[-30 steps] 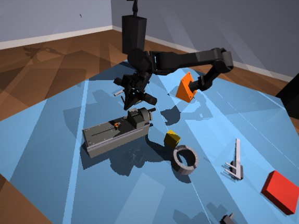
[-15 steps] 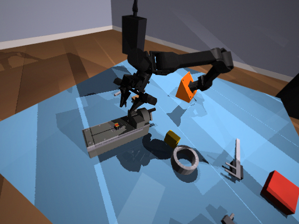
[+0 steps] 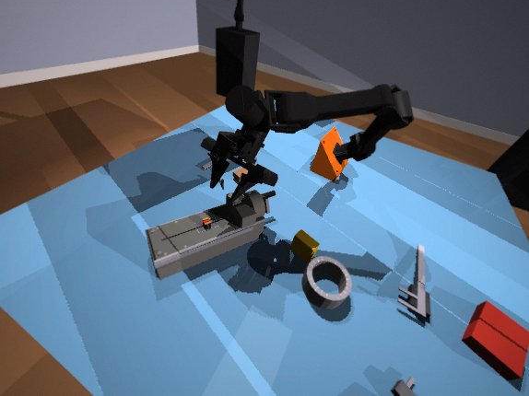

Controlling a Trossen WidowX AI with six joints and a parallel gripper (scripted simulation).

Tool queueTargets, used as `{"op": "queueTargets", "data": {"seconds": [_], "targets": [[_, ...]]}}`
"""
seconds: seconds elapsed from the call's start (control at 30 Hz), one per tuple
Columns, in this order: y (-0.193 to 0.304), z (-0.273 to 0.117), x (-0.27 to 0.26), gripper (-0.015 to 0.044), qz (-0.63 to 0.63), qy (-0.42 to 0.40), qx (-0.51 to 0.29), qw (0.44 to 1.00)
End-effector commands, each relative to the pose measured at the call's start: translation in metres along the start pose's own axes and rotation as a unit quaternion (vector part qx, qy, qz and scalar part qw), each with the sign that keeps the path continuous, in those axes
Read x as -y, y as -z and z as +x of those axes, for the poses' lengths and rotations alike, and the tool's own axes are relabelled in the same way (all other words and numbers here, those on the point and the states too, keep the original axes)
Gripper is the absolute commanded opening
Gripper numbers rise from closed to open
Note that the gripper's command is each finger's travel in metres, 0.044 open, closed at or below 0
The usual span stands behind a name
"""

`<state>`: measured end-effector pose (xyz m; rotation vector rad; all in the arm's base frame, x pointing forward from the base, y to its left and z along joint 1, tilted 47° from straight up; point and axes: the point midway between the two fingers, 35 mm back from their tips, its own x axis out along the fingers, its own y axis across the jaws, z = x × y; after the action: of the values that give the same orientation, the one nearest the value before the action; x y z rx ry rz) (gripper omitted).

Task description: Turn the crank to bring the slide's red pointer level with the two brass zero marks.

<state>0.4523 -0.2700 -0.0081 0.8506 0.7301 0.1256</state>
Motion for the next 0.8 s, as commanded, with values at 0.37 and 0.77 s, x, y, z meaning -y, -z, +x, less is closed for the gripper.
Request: {"op": "queueTargets", "data": {"seconds": [0.37, 0.77], "targets": [[-0.0001, -0.0001, -0.0001, 0.0000, 0.000, 0.000, 0.000, 1.000], [0.0000, 0.0000, -0.0001, 0.0000, 0.000, 0.000, 0.000, 1.000]]}}
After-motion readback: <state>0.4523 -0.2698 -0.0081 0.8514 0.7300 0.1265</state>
